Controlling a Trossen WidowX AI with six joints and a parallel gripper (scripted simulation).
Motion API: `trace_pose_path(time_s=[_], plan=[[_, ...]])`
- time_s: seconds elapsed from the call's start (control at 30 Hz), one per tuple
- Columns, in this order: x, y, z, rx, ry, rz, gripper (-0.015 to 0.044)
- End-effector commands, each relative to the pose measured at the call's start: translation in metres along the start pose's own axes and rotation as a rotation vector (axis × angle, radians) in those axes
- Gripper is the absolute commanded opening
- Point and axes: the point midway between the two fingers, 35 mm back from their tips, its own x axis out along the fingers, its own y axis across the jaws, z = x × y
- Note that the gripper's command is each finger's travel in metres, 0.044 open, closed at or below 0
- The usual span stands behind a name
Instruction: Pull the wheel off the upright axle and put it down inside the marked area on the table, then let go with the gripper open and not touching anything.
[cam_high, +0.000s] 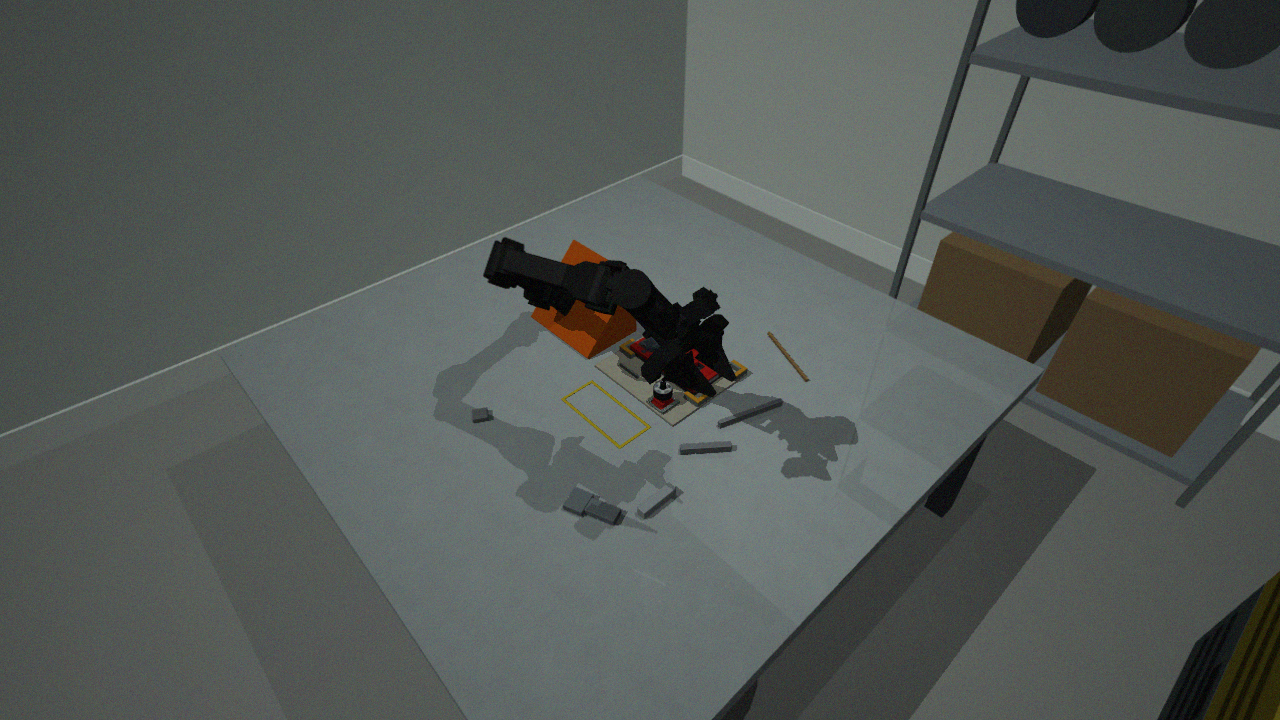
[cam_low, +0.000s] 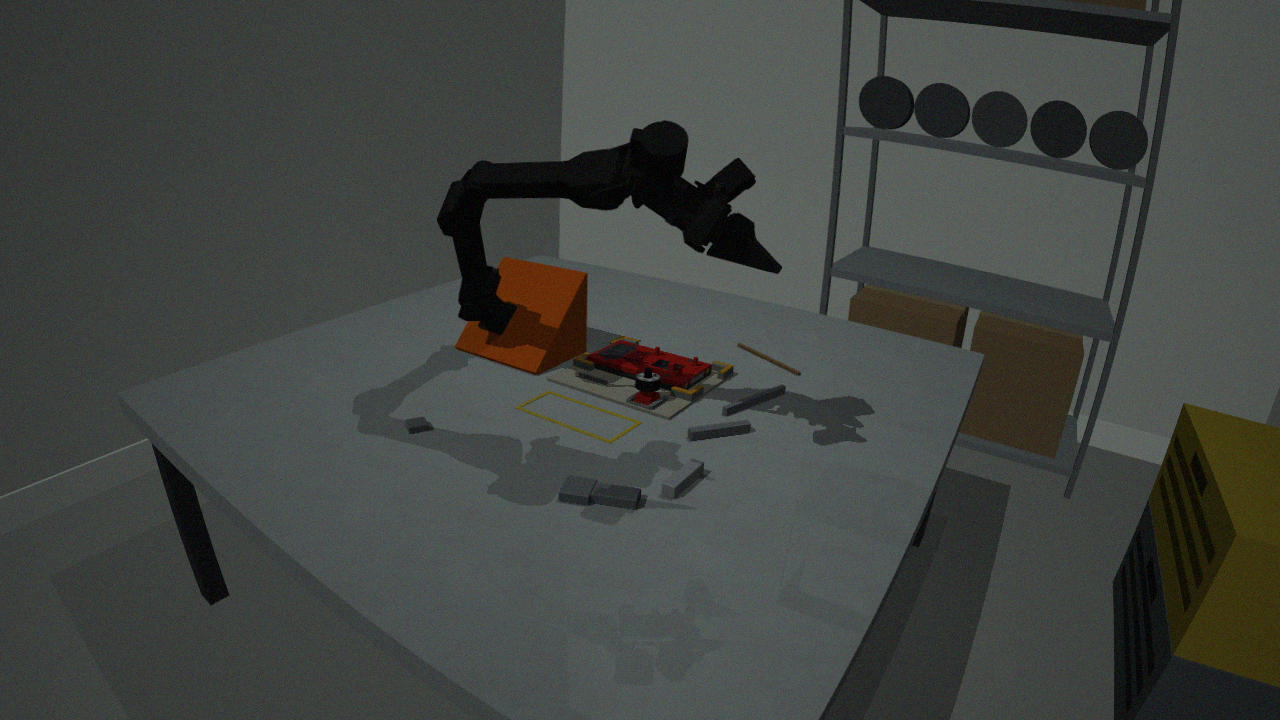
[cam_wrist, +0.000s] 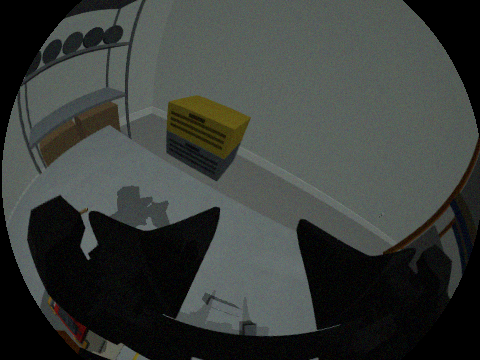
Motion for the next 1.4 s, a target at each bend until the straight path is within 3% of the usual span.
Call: trace_pose_path(time_s=[0.0,0.3,0.6,1.03,1.37], plan=[[0.003,0.049,-0.028,0.089,0.139,0.123,0.03],[-0.034,0.15,-0.109,0.286,0.597,0.287,0.03],[-0.111,0.192,-0.189,0.342,1.086,0.139,0.03],[-0.11,0.197,-0.192,0.339,1.116,0.117,0.03],[-0.082,0.213,-0.245,0.339,1.115,0.115,0.03]])
